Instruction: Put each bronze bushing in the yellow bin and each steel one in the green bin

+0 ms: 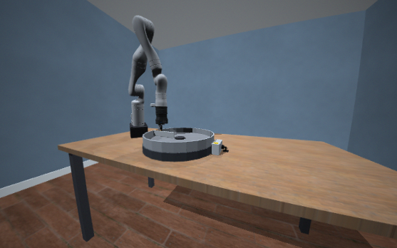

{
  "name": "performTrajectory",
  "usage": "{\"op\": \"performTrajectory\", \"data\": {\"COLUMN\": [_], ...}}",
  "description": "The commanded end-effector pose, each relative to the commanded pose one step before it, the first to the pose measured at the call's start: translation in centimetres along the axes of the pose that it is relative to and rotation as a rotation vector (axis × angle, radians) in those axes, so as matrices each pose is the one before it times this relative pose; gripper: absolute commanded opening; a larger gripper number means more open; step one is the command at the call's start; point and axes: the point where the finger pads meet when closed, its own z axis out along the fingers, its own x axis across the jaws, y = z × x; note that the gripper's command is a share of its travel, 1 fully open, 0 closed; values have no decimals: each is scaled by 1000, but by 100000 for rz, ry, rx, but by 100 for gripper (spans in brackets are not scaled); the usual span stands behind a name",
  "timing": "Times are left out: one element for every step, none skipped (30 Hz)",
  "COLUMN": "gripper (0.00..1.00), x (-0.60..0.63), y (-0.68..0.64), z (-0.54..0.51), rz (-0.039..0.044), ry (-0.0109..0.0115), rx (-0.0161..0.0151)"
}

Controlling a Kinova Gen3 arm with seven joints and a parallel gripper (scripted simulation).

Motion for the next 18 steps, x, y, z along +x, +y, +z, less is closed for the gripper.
{"op": "performTrajectory", "data": {"gripper": [0, 0, 0, 0, 0, 0, 0, 0, 0, 0, 0, 0, 0, 0, 0, 0, 0, 0], "x": [-285, 273, 0, 0, 0, 0, 0, 0, 0, 0, 0, 0, 0, 0, 0, 0, 0, 0], "y": [59, -20, 0, 0, 0, 0, 0, 0, 0, 0, 0, 0, 0, 0, 0, 0, 0, 0], "z": [-24, -5, 0, 0, 0, 0, 0, 0, 0, 0, 0, 0, 0, 0, 0, 0, 0, 0], "rz": [274, -272, 0, 0, 0, 0, 0, 0, 0, 0, 0, 0, 0, 0, 0, 0, 0, 0], "ry": [-567, 535, 0, 0, 0, 0, 0, 0, 0, 0, 0, 0, 0, 0, 0, 0, 0, 0], "rx": [-105, -15, 0, 0, 0, 0, 0, 0, 0, 0, 0, 0, 0, 0, 0, 0, 0, 0]}}
